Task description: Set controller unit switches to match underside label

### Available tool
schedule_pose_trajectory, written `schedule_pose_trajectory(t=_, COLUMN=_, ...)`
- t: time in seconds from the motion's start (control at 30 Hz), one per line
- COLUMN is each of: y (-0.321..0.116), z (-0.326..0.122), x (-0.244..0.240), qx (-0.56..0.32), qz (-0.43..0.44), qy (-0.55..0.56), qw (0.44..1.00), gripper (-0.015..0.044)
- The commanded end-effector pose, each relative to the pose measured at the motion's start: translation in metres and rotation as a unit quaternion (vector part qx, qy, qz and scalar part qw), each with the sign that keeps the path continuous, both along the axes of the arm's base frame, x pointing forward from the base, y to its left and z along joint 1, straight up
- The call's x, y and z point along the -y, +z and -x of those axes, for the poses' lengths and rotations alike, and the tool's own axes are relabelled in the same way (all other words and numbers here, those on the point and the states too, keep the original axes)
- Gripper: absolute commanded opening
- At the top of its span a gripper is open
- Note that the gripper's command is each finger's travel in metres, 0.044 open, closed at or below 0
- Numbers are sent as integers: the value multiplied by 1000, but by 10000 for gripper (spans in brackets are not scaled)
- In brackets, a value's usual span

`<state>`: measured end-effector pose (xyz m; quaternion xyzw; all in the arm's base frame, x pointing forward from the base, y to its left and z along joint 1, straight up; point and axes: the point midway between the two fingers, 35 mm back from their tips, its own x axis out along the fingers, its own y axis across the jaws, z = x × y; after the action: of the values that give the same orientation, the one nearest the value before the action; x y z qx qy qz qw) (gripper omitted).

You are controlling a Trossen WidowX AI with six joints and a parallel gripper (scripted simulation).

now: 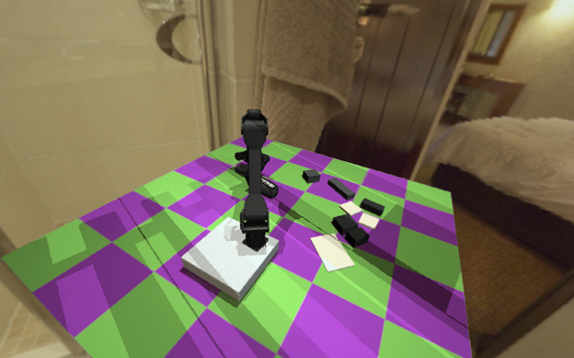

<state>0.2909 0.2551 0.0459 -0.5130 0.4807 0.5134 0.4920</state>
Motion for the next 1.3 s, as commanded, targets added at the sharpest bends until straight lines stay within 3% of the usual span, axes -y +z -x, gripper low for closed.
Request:
schedule_pose_trajectory(t=0.0, y=10, z=-2, x=0, qx=8, qz=-5, qy=1, qw=1000, gripper=336)
schedule_pose_trajectory(t=1.27, y=29, z=0, x=17, qx=8, qz=-4, qy=1, qw=1000, gripper=336)
